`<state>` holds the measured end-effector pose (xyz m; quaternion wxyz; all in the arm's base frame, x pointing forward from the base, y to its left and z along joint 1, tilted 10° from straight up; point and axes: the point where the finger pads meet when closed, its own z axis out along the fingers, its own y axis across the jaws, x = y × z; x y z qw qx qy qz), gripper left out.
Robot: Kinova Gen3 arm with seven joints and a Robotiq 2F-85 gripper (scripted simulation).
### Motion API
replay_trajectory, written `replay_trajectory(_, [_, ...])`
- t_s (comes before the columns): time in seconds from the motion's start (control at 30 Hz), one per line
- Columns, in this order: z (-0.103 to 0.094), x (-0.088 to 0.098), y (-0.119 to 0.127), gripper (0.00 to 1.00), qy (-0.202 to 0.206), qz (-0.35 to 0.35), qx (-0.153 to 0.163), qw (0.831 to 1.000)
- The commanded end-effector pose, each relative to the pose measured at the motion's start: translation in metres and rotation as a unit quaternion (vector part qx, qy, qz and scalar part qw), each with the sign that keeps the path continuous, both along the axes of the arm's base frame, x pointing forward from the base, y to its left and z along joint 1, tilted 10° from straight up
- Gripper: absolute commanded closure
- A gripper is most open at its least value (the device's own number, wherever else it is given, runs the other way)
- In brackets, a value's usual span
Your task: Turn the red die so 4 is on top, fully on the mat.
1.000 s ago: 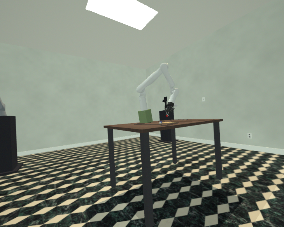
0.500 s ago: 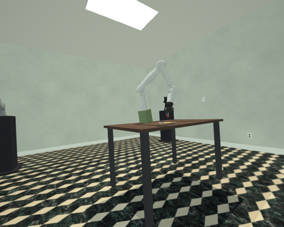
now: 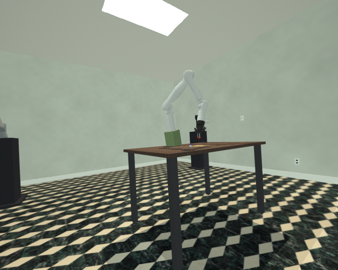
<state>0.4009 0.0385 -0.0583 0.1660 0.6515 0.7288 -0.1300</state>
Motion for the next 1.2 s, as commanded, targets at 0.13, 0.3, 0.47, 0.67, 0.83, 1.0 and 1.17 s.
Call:
replay_trajectory(0.13, [-0.0005,-0.0002,-0.002,0.89,0.007,-0.002,0.035,0.999])
replay_trajectory(0.3, [-0.0004,-0.0002,-0.003,0.89,0.014,0.0,0.085,0.996])
replay_trajectory(0.47, [0.0015,0.001,-0.0032,0.89,0.013,0.002,0.117,0.993])
replay_trajectory(0.67, [0.0032,0.0018,-0.0059,0.89,0.013,0.002,0.127,0.992])
replay_trajectory(0.83, [0.003,0.0016,-0.006,0.89,0.013,0.002,0.129,0.992])
replay_trajectory(1.0, [0.0018,0.0003,-0.0064,0.89,0.018,0.002,0.139,0.99])
replay_trajectory(1.17, [0.0006,-0.0008,-0.0068,0.89,0.022,0.002,0.152,0.988])
